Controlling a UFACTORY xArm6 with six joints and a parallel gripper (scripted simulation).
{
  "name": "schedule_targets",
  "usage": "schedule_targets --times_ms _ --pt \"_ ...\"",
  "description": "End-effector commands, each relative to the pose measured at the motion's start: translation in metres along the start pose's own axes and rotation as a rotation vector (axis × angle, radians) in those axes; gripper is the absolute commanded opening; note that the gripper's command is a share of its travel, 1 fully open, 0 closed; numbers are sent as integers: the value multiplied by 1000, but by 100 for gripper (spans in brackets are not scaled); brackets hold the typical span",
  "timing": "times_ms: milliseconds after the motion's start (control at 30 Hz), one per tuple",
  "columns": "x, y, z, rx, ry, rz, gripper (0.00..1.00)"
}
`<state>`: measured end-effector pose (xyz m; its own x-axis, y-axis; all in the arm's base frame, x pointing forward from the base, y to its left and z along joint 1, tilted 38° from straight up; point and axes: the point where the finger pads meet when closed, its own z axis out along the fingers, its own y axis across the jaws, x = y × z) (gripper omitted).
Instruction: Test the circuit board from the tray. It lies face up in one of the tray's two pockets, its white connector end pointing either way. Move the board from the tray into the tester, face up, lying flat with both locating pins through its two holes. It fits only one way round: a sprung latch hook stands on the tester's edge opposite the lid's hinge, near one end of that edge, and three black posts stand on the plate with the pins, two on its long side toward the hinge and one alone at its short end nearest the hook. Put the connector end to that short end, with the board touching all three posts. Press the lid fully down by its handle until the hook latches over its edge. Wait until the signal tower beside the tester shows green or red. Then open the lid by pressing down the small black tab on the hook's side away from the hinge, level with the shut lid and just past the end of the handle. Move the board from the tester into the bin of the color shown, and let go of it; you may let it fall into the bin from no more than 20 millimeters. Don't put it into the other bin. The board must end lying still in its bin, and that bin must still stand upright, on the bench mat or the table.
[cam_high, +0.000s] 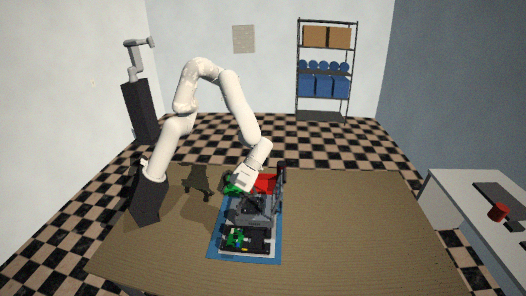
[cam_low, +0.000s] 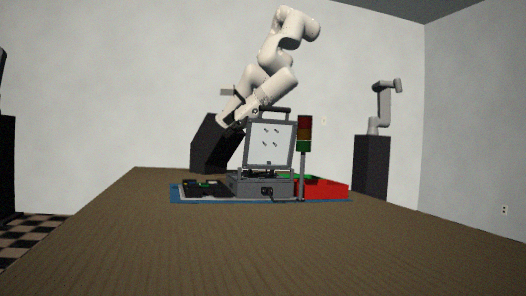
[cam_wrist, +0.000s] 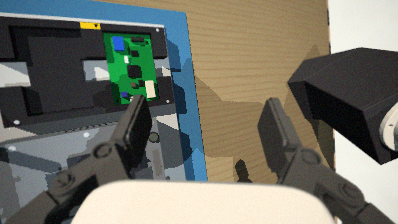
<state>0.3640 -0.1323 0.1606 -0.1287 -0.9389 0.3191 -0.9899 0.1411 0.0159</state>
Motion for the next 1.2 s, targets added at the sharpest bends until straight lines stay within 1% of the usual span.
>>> schedule_targets --times_ms 0,200,267,300,767,833,867,1167 --pt "8 6 2 -23 -43 161 100" --pt "16 14 5 -60 -100 371 100" --pt "16 14 5 -60 -100 371 100" --pt "19 18 7 -79 -126 470 100" --pt "34 32 9 -180 -245 935 100" --pt "34 32 9 -180 -245 935 100" --pt "37 35 9 -205 -270 1033 100" --pt "45 41 8 -282 -343 1320 100"
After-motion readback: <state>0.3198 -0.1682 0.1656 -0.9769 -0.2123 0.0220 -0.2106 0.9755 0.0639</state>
